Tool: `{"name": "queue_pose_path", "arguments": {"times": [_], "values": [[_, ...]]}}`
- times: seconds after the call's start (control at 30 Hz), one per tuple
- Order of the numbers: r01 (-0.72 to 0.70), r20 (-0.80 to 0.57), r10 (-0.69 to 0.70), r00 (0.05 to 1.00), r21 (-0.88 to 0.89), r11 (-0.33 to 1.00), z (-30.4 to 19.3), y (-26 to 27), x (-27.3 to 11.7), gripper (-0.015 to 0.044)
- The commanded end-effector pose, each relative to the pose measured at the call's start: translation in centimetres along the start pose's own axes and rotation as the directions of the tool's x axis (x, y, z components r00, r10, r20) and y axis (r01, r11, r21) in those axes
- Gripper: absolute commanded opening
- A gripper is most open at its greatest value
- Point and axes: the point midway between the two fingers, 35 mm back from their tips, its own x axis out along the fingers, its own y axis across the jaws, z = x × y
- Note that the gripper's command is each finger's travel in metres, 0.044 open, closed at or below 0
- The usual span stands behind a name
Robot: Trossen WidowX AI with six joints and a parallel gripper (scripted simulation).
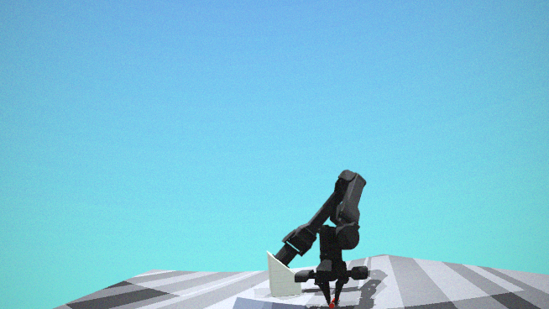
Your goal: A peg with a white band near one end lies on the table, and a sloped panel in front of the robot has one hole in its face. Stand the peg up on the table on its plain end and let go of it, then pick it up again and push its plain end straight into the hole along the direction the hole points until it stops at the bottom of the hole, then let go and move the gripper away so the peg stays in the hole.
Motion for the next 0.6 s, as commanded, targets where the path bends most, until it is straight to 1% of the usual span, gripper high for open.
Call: {"name": "queue_pose_path", "arguments": {"times": [0.0, 0.57], "values": [[0.002, 0.042, -0.002, 0.999, -0.002, 1.0, -0.18, 0.0, -0.36, 0.0051], [0.002, 0.19, -0.001, 0.982, 0.0, 1.0, -0.82, 0.01, -1.31, 0.0051]]}}
